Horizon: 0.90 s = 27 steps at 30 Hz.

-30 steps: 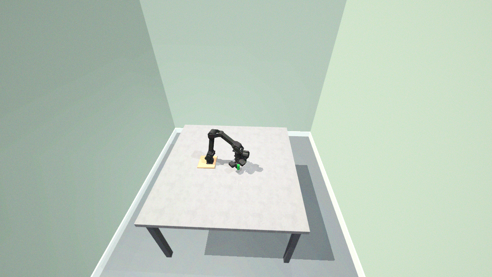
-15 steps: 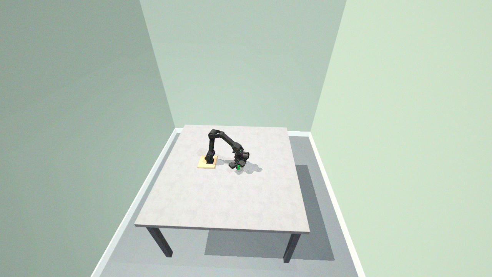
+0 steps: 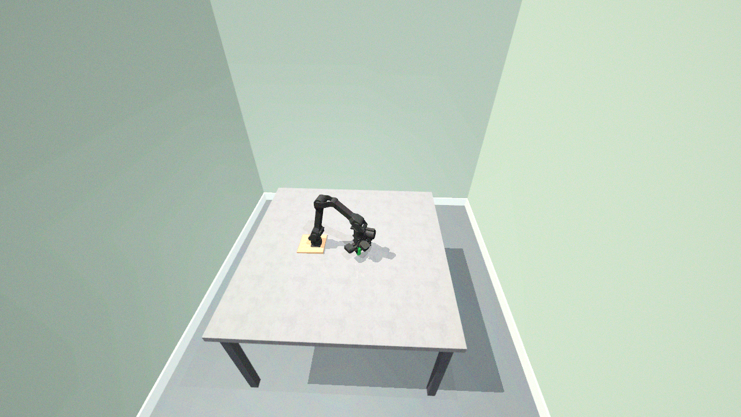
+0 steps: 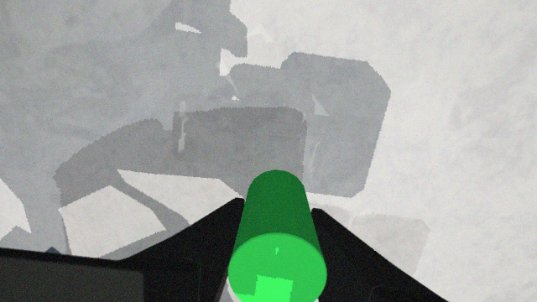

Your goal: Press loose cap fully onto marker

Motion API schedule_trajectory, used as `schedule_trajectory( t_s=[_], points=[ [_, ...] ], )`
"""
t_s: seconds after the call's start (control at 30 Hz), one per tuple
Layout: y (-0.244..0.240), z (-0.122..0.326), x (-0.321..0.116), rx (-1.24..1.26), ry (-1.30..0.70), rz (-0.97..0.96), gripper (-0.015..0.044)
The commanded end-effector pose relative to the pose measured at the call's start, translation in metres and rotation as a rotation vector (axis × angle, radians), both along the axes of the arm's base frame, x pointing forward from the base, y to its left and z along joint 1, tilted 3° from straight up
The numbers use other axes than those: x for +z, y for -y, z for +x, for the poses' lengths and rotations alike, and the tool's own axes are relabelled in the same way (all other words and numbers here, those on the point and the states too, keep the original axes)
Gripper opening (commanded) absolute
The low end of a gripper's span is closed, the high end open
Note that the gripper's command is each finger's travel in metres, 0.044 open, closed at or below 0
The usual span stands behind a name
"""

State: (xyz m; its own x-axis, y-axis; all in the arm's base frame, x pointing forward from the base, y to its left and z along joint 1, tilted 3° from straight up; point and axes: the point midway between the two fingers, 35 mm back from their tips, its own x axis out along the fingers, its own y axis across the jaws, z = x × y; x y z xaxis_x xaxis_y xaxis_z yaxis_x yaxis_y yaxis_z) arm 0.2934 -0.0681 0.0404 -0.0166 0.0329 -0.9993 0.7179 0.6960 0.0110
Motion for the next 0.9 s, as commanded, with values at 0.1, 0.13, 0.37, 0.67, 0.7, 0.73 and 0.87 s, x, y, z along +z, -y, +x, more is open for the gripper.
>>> schedule_trajectory(
  t_s=[0.1, 0.13, 0.37, 0.67, 0.7, 0.73, 0.87],
  points=[
    [0.001, 0.002, 0.019, -0.002, 0.009, 0.000, 0.0000],
    [0.001, 0.002, 0.022, -0.002, 0.009, 0.000, 0.0000],
    [0.002, 0.002, 0.041, -0.002, 0.009, 0.000, 0.0000],
    [-0.003, 0.003, 0.055, -0.002, 0.009, 0.000, 0.0000],
    [-0.006, 0.004, 0.056, -0.002, 0.009, 0.000, 0.0000],
    [-0.009, 0.005, 0.058, -0.002, 0.009, 0.000, 0.0000],
    [-0.022, 0.010, 0.063, -0.002, 0.010, 0.001, 0.0000]
  ],
)
